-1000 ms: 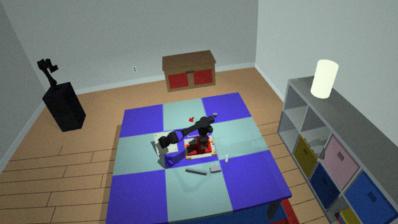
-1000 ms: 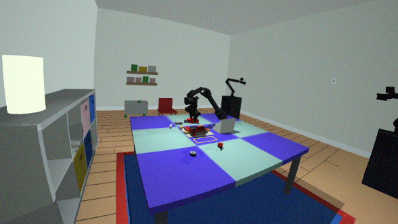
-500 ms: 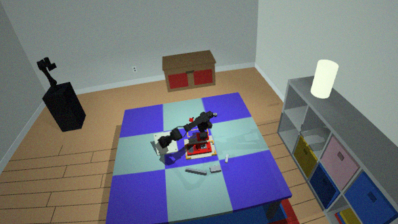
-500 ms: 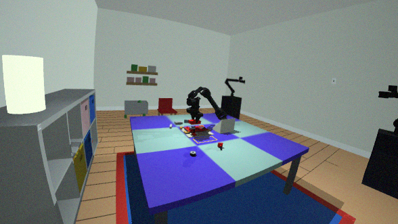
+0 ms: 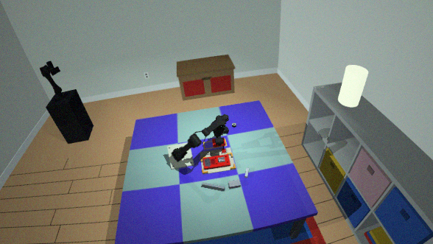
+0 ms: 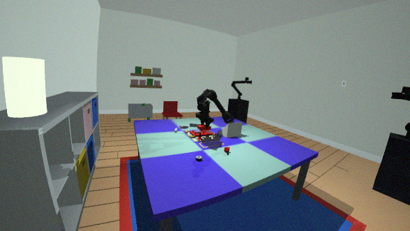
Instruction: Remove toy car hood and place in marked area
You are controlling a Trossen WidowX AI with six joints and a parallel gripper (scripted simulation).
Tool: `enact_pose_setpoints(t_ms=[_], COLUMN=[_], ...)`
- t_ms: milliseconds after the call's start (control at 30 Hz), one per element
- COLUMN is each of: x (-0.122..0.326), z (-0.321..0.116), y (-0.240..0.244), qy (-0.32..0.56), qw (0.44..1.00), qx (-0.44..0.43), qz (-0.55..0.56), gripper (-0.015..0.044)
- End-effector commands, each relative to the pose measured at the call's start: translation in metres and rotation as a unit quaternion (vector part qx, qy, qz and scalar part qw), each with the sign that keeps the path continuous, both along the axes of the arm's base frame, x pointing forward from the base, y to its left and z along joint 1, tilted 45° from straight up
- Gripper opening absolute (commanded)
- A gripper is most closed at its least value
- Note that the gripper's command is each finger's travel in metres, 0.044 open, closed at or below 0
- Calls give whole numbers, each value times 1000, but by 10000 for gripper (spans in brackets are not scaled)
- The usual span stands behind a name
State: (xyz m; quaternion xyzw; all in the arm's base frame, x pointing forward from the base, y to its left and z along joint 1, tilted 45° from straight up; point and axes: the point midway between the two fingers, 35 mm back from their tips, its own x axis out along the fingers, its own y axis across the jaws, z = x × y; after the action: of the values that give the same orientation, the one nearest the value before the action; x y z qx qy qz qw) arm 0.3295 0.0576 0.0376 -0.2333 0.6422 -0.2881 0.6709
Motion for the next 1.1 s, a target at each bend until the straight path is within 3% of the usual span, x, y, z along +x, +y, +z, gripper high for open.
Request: enact_pose_setpoints(t_ms=[0,600,1067], x=[-1,-16,-16], z=[-11,-65,-72], y=[13,69,67], qy=[-3,-8,-8], qw=[1000,1000,1000], qx=[3,-2,-2], qz=[-3,-9,-9], gripper=[0,0,0])
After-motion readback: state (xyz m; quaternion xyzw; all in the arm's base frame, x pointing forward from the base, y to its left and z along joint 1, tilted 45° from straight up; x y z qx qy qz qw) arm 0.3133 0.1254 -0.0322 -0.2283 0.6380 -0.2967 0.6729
